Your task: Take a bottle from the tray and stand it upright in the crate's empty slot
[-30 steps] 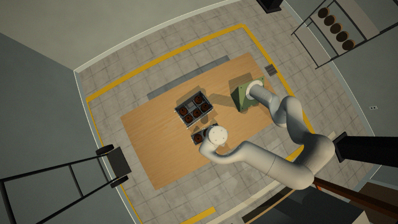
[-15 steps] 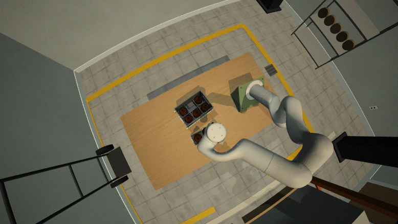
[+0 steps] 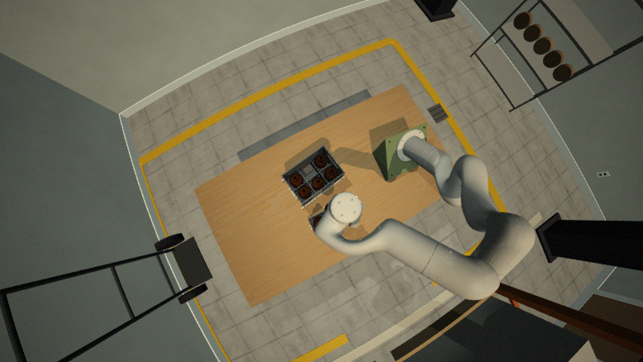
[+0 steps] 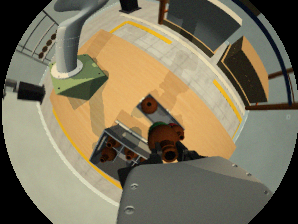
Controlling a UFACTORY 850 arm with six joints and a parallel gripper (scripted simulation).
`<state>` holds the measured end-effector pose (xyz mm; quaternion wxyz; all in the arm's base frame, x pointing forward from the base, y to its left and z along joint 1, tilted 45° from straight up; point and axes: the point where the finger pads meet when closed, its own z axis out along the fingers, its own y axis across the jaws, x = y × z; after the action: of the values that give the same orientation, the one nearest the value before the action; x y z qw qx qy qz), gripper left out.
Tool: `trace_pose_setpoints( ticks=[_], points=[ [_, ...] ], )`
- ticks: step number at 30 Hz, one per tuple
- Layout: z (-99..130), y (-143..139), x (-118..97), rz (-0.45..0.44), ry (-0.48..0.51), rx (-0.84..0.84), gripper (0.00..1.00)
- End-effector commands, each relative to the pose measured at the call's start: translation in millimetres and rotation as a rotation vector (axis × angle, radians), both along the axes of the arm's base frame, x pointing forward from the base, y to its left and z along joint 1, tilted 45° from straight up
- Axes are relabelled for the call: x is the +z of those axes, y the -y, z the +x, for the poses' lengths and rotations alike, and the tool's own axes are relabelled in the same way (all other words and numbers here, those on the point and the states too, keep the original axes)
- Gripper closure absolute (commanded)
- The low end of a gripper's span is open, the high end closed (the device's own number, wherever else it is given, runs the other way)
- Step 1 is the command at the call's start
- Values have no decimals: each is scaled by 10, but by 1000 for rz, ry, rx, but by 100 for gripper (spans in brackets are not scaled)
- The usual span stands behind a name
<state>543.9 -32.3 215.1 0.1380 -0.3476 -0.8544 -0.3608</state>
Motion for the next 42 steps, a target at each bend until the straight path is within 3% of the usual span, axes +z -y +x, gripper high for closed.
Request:
trace_pose_setpoints(
  ticks=[1, 42],
  points=[
    [10, 52, -41, -1, 1, -1, 100],
    [80, 647, -643, -1, 1, -1, 100]
  ],
)
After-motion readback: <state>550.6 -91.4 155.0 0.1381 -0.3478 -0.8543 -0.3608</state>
